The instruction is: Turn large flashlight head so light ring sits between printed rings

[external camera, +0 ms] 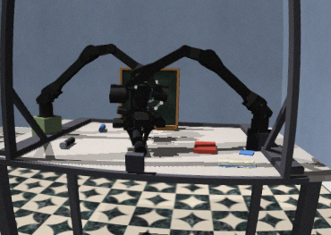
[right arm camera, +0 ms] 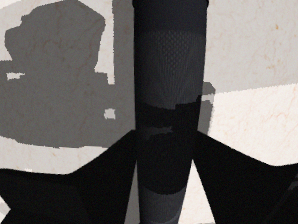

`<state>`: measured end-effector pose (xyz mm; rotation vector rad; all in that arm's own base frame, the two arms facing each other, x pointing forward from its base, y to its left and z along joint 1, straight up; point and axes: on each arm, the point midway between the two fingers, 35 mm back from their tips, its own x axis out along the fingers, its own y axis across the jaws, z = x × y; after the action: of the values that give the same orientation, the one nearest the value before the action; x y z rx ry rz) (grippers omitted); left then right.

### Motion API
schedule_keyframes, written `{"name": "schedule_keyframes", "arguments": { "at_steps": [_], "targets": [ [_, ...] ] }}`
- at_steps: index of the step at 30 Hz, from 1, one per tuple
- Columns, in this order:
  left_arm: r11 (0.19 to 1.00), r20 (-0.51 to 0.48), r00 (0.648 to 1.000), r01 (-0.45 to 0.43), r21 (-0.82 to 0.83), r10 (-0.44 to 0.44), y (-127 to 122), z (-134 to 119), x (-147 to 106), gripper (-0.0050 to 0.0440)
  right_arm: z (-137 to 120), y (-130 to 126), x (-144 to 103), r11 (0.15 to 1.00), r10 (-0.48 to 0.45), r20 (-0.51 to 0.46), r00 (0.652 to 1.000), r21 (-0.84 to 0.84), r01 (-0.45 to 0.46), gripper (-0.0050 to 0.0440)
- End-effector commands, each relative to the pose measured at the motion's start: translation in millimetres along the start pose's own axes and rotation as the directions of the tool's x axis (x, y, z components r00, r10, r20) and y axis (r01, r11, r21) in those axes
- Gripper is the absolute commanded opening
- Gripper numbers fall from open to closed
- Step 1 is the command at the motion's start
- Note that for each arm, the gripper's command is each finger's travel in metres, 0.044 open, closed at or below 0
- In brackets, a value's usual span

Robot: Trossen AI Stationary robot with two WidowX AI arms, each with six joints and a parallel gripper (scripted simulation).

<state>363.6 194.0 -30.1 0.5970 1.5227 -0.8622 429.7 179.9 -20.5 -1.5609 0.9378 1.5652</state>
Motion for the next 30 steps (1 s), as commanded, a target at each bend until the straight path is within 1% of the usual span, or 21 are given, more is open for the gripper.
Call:
{"name": "schedule_keyframes", "arguments": {
  "at_steps": [1, 3, 4, 17, 20, 21, 30],
  "targets": [
    [0.999, 0.001, 0.999, -0.053, 0.004, 0.053, 4.1, 1.6, -10.8, 0.0226, -0.4, -6.7, -17.4, 0.999, -0.043, -0.002, 0.999, 0.001, 0.043, 0.0130],
    [0.999, 0.001, 0.999, -0.053, 0.004, 0.053, 4.1, 1.6, -10.8, 0.0226, -0.4, -6.7, -17.4, 0.999, -0.043, -0.002, 0.999, 0.001, 0.043, 0.0130],
    [0.996, 0.000, 0.996, -0.085, 0.003, 0.085, 2.2, 1.4, -9.4, 0.0226, -0.4, -6.7, -17.4, 0.999, -0.043, -0.002, 0.999, 0.001, 0.043, 0.0130],
    [0.971, 0.000, 0.971, -0.238, -0.004, 0.238, -0.4, 1.5, -8.2, 0.0226, -0.4, -6.7, -17.4, 0.999, -0.043, -0.002, 0.999, 0.001, 0.043, 0.0130],
    [0.973, 0.001, 0.973, -0.230, -0.003, 0.230, 1.1, 1.7, -9.5, 0.0226, -0.4, -6.7, -17.4, 0.999, -0.043, -0.002, 0.999, 0.001, 0.043, 0.0130],
    [0.965, 0.001, 0.965, -0.262, -0.005, 0.262, -0.8, 1.4, -7.9, 0.0226, -0.4, -6.7, -17.4, 0.999, -0.043, -0.002, 0.999, 0.001, 0.043, 0.0130],
    [0.932, 0.000, 0.933, -0.361, -0.012, 0.361, -2.9, 1.2, -6.1, 0.0226, -0.4, -6.7, -17.4, 0.999, -0.043, -0.002, 0.999, 0.001, 0.043, 0.0130]
  ]
}}
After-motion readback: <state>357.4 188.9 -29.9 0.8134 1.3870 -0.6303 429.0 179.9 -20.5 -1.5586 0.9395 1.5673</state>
